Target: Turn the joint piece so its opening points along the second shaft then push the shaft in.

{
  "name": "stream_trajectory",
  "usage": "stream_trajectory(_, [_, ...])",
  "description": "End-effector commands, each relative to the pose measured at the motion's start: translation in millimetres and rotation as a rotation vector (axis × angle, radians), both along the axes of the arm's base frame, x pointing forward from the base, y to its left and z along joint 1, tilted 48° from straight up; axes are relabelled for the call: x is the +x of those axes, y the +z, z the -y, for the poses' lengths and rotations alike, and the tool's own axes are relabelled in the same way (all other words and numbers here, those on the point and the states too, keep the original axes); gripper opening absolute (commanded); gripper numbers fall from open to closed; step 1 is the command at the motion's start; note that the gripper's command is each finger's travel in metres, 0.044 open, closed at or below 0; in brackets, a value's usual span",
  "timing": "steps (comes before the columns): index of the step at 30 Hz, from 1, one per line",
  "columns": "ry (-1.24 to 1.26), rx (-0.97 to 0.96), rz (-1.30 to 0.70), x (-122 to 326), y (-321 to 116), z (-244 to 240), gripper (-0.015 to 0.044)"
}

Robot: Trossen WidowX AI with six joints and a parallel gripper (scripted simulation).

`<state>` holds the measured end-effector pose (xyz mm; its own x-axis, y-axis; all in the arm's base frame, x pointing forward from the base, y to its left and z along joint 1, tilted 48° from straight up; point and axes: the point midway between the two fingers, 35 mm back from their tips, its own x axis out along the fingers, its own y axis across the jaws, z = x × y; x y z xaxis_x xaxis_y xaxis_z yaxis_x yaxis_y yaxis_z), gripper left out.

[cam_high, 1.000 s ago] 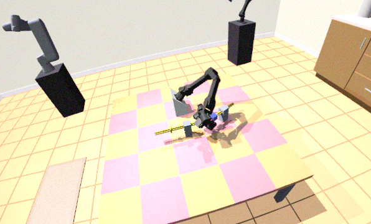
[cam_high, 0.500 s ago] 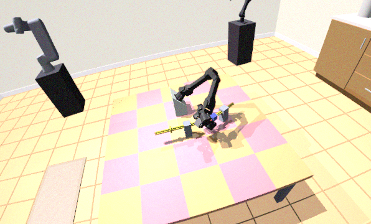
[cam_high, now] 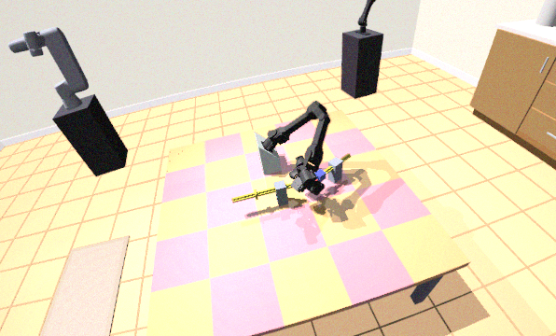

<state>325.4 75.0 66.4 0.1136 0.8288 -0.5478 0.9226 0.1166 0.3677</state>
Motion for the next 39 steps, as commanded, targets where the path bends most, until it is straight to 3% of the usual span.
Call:
stream_trajectory(1, [-0.001,0.002,-0.001,0.0,0.3,-0.1,0.0182])
stream_trajectory(11, [-0.001,0.002,-0.001,0.0,0.3,-0.1,0.0182])
stream_trajectory(13, [0.0,0.0,0.0,0.0,0.0,0.0,0.0147])
stream_trajectory(18, [0.0,0.0,0.0,0.0,0.0,0.0,0.0147])
stream_trajectory(24, [0.0,0.0,0.0,0.0,0.0,0.0,0.0])
stream_trajectory(39, [-0.133,-0.032,-0.121,-8.2,-0.9,2.9,0.0])
